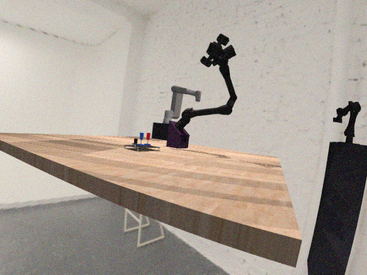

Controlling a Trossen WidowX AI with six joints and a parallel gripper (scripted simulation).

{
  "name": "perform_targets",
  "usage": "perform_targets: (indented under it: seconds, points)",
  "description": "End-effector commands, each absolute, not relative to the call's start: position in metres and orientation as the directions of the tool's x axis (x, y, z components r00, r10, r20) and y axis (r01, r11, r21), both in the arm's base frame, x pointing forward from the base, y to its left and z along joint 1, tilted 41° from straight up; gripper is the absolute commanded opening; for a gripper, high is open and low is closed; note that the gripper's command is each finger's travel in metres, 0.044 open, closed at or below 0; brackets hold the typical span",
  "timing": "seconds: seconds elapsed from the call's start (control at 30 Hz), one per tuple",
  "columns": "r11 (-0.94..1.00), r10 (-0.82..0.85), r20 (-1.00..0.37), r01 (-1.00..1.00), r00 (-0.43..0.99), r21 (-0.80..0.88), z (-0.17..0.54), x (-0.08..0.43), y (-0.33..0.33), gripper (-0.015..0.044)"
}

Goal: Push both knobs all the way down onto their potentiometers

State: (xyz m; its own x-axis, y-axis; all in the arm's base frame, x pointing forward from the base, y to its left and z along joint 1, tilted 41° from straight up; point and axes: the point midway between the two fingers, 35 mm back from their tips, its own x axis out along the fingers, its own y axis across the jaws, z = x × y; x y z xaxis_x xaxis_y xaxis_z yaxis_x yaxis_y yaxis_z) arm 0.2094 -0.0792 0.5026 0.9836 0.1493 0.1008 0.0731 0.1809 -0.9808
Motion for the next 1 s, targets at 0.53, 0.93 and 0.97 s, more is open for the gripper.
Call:
perform_targets:
  seconds: [0.53, 0.93, 0.97]
  points:
    - [0.608, 0.201, -0.063, -0.175, 0.978, -0.775, 0.436, 0.288, -0.115, 0.0000]
    - [0.743, 0.248, -0.247, -0.348, 0.937, -0.572, 0.365, 0.335, -0.119, 0.0000]
    - [0.754, 0.257, -0.261, -0.361, 0.931, -0.548, 0.360, 0.338, -0.118, 0.0000]
